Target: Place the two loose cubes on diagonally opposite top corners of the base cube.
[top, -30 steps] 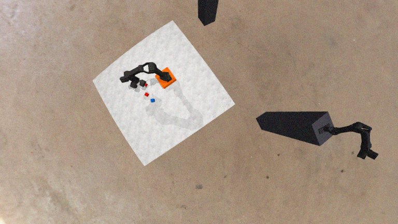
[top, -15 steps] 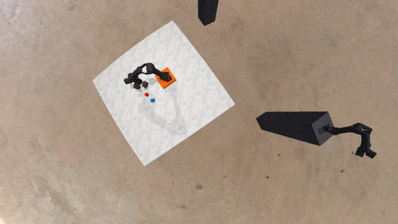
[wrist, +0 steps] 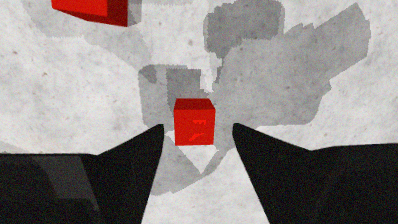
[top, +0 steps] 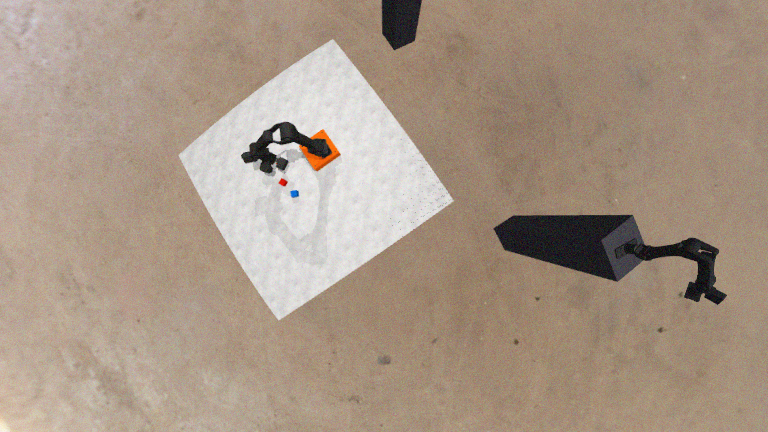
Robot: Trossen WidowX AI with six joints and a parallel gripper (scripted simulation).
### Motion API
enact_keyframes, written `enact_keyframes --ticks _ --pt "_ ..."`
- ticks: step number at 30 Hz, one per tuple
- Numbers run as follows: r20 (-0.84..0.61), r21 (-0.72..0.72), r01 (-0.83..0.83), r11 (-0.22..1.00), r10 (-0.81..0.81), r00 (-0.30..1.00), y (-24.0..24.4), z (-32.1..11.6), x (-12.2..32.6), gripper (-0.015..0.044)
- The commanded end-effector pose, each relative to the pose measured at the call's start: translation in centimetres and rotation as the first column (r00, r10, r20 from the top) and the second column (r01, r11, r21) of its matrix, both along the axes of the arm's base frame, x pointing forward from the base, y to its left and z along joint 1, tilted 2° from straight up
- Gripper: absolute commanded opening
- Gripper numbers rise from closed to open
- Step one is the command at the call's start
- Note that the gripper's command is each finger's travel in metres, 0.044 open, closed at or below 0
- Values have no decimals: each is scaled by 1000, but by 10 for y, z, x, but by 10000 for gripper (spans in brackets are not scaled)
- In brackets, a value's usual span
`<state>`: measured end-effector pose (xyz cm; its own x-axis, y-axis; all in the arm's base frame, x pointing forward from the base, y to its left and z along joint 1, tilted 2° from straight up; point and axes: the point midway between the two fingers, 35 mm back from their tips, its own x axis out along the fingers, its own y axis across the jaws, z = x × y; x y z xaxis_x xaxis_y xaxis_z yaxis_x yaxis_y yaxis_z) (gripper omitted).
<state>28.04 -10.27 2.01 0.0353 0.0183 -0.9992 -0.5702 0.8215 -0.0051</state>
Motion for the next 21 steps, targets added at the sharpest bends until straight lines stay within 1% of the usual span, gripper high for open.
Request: enact_keyframes --ticks 1,11,17,21 --pt "-14 2 0 1000 0 1000 1 -10 -3 265" --pt "-14 2 0 1000 0 1000 1 -23 -3 265" --pt "-14 2 0 1000 0 1000 1 -23 -3 108" --pt "-14 2 0 1000 0 1000 1 -23 -3 105"
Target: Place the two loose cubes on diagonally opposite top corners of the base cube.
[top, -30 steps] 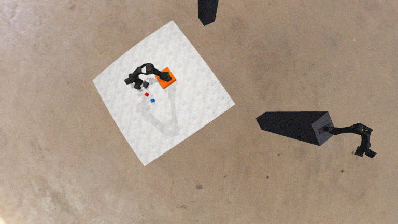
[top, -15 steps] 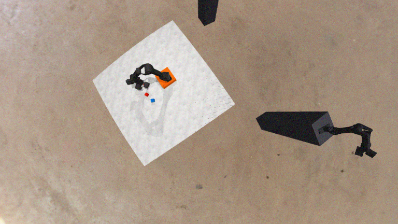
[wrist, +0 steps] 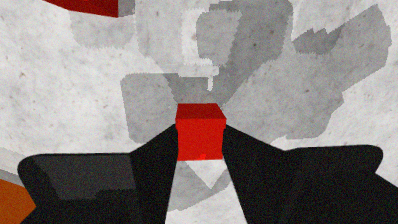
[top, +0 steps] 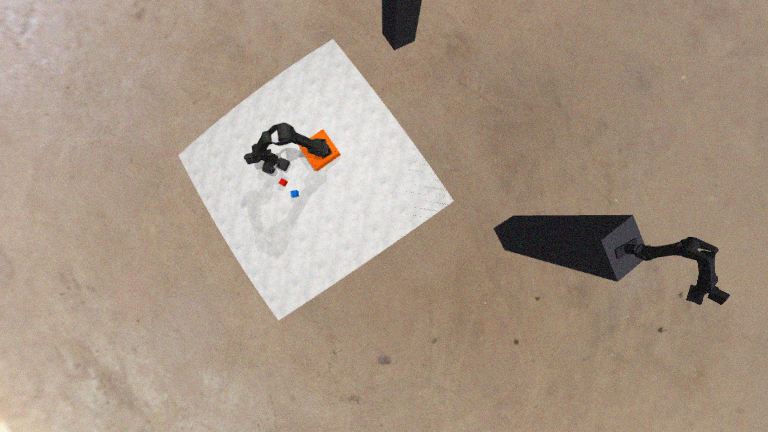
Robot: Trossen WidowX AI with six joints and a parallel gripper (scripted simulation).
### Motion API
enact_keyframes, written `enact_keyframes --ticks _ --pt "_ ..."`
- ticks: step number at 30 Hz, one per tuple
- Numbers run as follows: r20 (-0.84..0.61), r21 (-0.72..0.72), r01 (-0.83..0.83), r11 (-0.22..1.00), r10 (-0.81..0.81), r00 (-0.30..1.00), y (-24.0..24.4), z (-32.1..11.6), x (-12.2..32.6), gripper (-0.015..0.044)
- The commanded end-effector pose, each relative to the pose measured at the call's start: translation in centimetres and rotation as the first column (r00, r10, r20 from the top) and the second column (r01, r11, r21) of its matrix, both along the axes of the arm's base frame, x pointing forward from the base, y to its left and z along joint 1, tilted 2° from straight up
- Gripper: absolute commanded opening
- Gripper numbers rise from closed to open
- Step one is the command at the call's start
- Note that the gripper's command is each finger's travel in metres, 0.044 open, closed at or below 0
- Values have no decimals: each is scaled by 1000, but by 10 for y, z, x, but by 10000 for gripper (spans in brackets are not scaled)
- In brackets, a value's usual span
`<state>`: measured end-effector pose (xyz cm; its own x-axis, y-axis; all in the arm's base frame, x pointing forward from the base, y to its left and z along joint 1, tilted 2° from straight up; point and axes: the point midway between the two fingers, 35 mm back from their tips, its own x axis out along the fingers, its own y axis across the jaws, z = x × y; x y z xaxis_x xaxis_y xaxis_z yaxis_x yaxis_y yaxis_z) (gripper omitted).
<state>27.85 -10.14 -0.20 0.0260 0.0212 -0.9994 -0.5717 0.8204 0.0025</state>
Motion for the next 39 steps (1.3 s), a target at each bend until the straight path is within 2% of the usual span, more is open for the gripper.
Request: enact_keyframes --ticks 1,34,39 --pt "-4 -1 2 1000 -2 1000 0 1 -1 105" --pt "-4 -1 2 1000 -2 1000 -3 104 -1 105" --pt "-4 -1 2 1000 -2 1000 -3 109 -2 105"
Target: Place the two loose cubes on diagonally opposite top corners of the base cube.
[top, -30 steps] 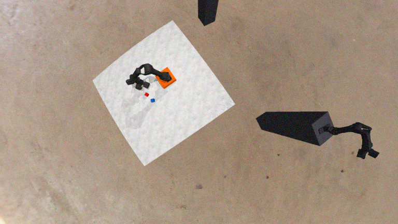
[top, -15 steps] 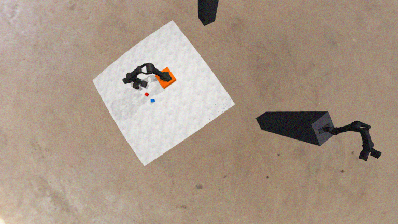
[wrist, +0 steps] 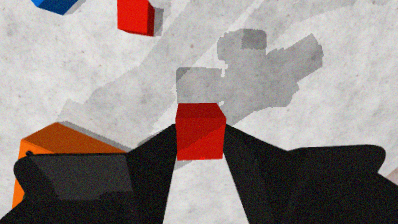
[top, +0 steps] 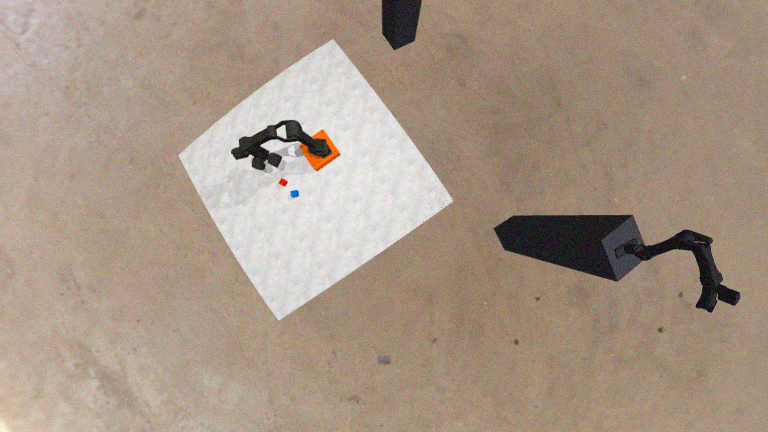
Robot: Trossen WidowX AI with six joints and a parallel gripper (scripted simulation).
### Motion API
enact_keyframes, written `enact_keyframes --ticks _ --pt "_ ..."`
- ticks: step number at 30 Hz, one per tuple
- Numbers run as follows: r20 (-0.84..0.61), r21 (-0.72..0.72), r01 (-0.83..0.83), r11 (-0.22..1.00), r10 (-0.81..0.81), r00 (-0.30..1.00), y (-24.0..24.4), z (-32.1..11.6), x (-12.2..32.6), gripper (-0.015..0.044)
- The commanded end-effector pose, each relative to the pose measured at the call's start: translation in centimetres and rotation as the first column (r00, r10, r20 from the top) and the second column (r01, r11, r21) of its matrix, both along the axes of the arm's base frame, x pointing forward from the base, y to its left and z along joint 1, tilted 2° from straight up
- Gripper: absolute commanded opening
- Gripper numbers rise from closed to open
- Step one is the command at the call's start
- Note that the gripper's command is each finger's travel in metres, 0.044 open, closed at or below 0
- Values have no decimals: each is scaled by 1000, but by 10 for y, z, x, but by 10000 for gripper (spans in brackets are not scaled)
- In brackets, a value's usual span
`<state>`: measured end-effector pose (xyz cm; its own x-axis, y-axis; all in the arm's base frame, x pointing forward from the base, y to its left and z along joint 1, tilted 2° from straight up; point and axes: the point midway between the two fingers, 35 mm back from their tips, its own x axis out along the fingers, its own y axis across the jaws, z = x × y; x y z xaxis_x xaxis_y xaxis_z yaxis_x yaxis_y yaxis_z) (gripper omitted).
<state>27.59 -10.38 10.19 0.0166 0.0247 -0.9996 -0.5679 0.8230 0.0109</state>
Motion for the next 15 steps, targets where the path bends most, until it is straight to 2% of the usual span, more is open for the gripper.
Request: enact_keyframes --ticks 1,15 --pt "5 -5 -1 1000 1 1000 1 5 1 105" --pt "7 -1 32 999 -32 999 39 -2 19 105"
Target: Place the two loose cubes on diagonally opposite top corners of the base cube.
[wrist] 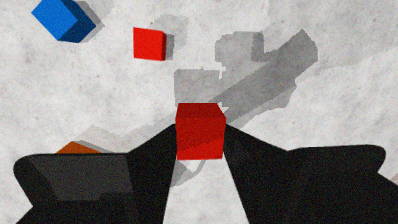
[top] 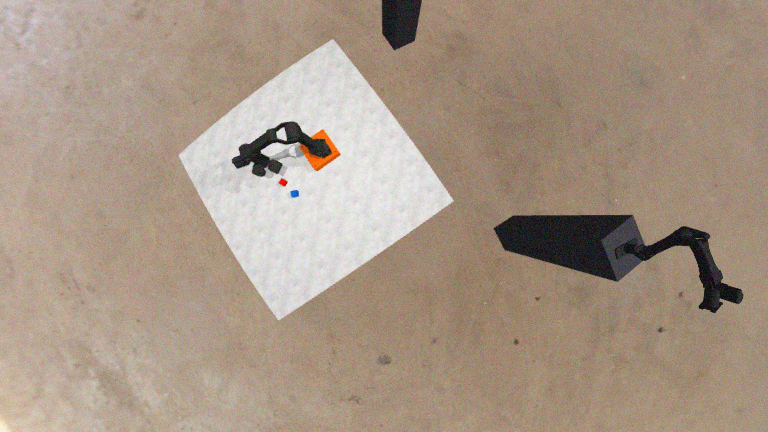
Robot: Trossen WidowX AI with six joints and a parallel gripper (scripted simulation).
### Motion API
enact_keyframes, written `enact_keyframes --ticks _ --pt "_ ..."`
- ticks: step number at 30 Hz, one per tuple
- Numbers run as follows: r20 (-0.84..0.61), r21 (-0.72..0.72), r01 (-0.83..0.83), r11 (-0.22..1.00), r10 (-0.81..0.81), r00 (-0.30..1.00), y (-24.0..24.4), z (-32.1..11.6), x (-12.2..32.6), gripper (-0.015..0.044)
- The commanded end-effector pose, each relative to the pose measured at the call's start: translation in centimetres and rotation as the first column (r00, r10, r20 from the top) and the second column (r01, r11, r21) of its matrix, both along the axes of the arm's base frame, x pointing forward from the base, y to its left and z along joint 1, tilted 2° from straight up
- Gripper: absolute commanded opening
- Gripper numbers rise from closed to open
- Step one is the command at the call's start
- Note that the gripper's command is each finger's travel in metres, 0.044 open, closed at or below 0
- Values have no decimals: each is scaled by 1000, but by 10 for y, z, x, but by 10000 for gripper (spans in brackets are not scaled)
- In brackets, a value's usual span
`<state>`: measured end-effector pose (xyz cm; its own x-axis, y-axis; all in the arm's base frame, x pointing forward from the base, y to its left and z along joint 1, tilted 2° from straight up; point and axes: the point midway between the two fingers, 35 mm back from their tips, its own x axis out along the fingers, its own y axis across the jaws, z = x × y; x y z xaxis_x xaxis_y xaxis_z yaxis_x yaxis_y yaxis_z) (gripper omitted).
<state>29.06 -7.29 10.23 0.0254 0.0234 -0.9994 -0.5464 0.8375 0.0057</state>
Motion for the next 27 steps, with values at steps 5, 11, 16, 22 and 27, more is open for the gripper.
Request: enact_keyframes --ticks 5,11,16,22,27 --pt "-1 1 18 1000 -18 1000 22 -4 9 105" --pt "-1 3 32 999 -32 999 40 -7 14 105" --pt "-1 5 44 999 -44 999 55 -10 18 105" --pt "-1 7 59 998 -59 998 74 -12 21 105" --pt "-1 9 71 997 -71 998 90 -15 23 105"
